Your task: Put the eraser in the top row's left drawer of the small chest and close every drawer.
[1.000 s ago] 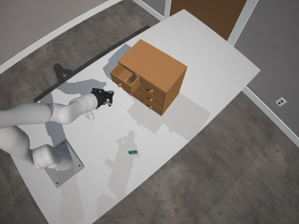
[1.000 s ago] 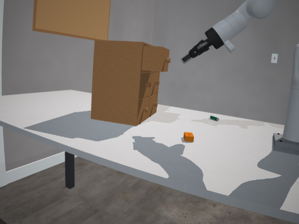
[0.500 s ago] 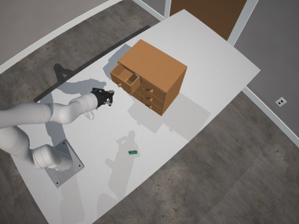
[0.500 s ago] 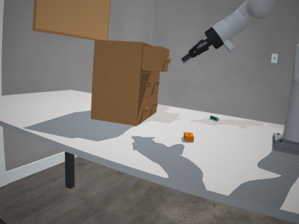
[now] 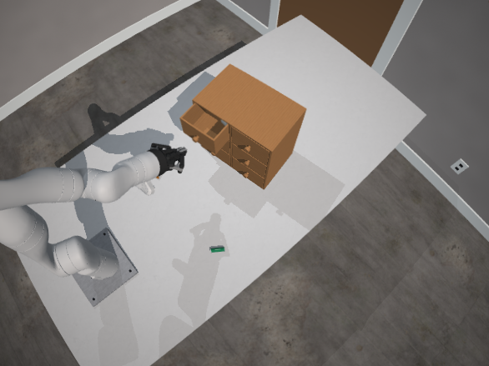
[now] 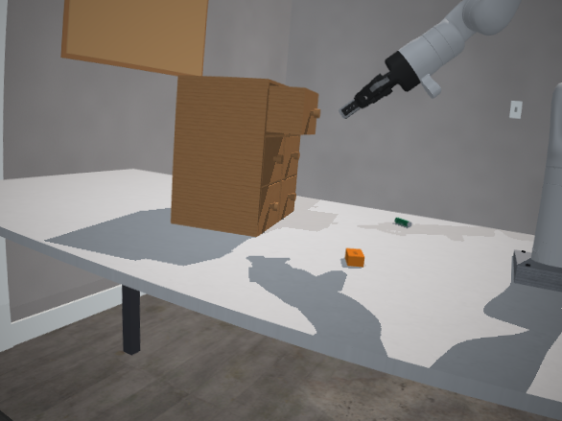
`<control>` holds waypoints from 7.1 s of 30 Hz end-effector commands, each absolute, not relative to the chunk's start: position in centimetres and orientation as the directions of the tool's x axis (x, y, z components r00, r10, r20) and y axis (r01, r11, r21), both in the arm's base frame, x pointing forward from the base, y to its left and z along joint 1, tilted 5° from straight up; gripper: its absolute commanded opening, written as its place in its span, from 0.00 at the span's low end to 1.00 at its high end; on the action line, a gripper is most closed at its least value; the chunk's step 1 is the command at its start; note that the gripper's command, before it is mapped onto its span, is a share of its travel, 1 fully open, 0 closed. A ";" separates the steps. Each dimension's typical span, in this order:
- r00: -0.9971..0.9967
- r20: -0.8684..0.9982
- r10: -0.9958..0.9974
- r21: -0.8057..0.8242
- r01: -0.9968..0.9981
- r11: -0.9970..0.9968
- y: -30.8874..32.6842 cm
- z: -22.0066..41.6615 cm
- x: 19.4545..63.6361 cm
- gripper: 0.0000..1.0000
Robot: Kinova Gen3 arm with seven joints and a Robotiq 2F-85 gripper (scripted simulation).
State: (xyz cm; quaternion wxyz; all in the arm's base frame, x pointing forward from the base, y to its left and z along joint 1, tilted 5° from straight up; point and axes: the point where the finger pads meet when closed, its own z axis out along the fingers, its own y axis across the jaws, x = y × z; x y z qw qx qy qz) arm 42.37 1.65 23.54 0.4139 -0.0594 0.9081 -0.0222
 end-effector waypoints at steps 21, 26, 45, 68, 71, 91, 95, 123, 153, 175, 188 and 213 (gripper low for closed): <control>-0.647 -0.752 -0.122 -0.085 -0.088 0.992 1.8 23.7 42.6 0.00; -0.647 -0.753 -0.122 -0.085 -0.088 0.992 1.8 23.8 42.8 0.00; -0.646 -0.754 -0.122 -0.085 -0.088 0.992 1.9 23.8 43.8 0.00; -0.645 -0.754 -0.122 -0.086 -0.087 0.992 2.1 23.8 46.5 0.00; -0.645 -0.754 -0.122 -0.086 -0.087 0.992 2.1 23.8 47.0 0.00; -0.645 -0.755 -0.122 -0.086 -0.087 0.992 2.4 23.8 50.6 0.00; -0.644 -0.755 -0.122 -0.086 -0.087 0.992 2.5 23.8 51.3 0.00; -0.646 -0.753 -0.122 -0.086 -0.086 0.993 2.6 23.7 53.0 0.00; -0.647 -0.753 -0.121 -0.086 -0.086 0.993 2.6 23.6 53.0 0.00; -0.647 -0.753 -0.121 -0.086 -0.086 0.993 2.6 23.6 53.0 0.00; -0.650 -0.750 -0.121 -0.085 -0.086 0.993 2.3 23.5 49.2 0.00; -0.651 -0.750 -0.121 -0.085 -0.087 0.993 2.1 24.2 46.0 0.00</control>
